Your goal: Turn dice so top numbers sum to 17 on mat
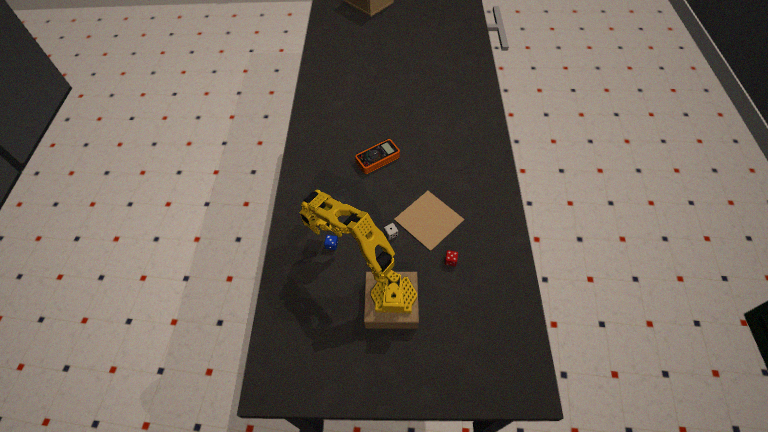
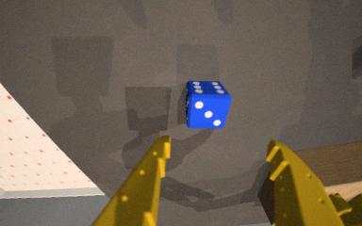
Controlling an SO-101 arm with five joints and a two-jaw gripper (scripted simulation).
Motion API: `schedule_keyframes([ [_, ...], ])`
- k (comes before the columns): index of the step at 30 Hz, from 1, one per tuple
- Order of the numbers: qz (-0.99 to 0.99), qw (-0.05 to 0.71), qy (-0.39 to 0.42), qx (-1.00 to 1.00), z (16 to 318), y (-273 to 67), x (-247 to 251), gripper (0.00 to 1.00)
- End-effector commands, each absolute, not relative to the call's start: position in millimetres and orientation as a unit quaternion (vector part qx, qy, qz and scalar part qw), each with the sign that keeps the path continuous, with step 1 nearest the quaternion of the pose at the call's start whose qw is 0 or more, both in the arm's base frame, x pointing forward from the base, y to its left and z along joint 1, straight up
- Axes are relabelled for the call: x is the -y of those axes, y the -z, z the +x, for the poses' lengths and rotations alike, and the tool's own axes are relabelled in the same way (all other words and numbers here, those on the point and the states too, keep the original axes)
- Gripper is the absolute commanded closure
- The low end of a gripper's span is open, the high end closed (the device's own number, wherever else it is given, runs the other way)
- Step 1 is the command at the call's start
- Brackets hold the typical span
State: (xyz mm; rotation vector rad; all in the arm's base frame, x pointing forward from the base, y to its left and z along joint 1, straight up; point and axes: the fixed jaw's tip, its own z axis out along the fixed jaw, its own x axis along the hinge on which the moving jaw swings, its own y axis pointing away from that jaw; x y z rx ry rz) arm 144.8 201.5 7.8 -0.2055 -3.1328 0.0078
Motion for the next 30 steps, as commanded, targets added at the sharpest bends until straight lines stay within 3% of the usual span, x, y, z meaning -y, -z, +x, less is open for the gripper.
schedule_keyframes([
  [1,-0.065,0.006,-0.009,0.998,142.0,-5.2,-201.6,0.65],
  [30,-0.065,0.006,-0.009,0.998,142.3,22.2,-202.3,0.65],
])
